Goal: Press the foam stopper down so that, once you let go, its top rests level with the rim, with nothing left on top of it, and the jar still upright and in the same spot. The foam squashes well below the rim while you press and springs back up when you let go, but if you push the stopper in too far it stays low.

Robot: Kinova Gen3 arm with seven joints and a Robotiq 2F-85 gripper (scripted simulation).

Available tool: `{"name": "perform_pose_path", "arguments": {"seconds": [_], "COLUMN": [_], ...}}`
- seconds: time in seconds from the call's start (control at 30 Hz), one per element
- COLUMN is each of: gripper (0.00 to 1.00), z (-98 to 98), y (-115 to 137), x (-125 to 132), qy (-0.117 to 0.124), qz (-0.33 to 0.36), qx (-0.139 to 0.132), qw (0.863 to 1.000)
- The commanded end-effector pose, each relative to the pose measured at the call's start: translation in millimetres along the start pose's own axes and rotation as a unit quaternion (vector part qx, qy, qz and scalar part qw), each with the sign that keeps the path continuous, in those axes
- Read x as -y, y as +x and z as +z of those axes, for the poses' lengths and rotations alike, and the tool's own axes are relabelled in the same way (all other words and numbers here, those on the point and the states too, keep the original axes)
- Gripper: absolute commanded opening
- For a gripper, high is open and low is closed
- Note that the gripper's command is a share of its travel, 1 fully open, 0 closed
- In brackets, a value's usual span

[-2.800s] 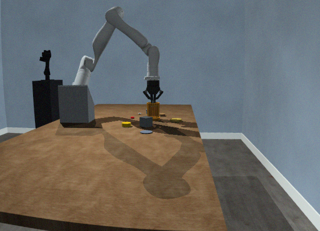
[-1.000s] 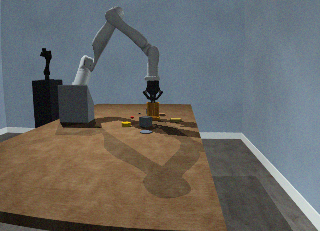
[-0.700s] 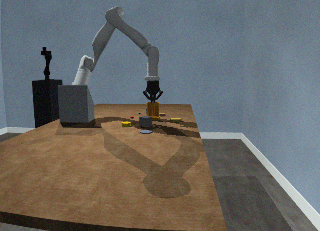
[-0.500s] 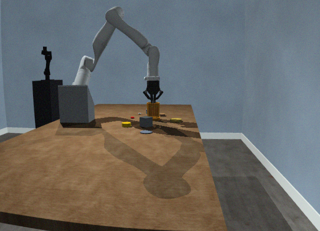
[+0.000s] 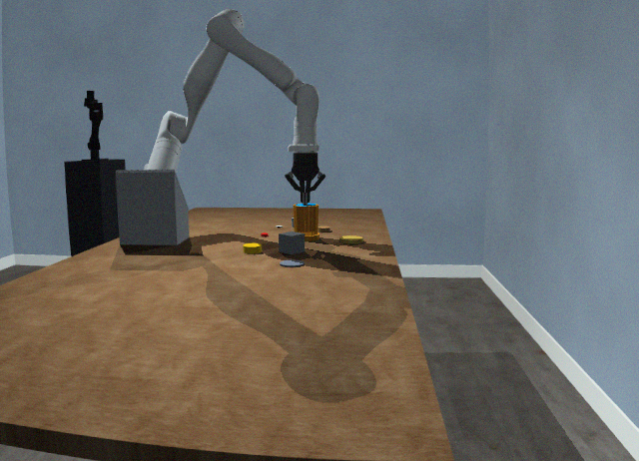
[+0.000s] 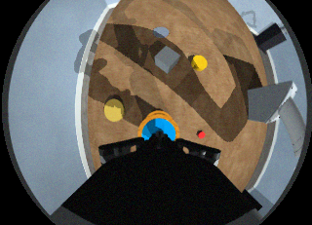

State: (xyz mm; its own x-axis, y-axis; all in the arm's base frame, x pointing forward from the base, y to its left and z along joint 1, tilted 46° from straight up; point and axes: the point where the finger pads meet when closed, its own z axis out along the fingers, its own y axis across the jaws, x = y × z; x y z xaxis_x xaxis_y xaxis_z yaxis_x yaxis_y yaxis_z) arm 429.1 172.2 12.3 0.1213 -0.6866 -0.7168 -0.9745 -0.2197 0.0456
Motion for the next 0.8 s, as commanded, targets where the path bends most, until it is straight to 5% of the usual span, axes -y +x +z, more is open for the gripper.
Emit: {"name": "perform_pose_path", "arguments": {"seconds": [0.0, 0.3, 0.77], "gripper": [0.00, 0.00, 0.00], "z": [-11.2, -35.9, -48.2], "y": [2, 2, 2], "x": [2, 2, 2], "qy": [0.005, 0.005, 0.005], "qz": [0.001, 0.001, 0.001], "qx": [-0.002, -0.002, -0.002], "qw": [1.000, 1.000, 1.000]}}
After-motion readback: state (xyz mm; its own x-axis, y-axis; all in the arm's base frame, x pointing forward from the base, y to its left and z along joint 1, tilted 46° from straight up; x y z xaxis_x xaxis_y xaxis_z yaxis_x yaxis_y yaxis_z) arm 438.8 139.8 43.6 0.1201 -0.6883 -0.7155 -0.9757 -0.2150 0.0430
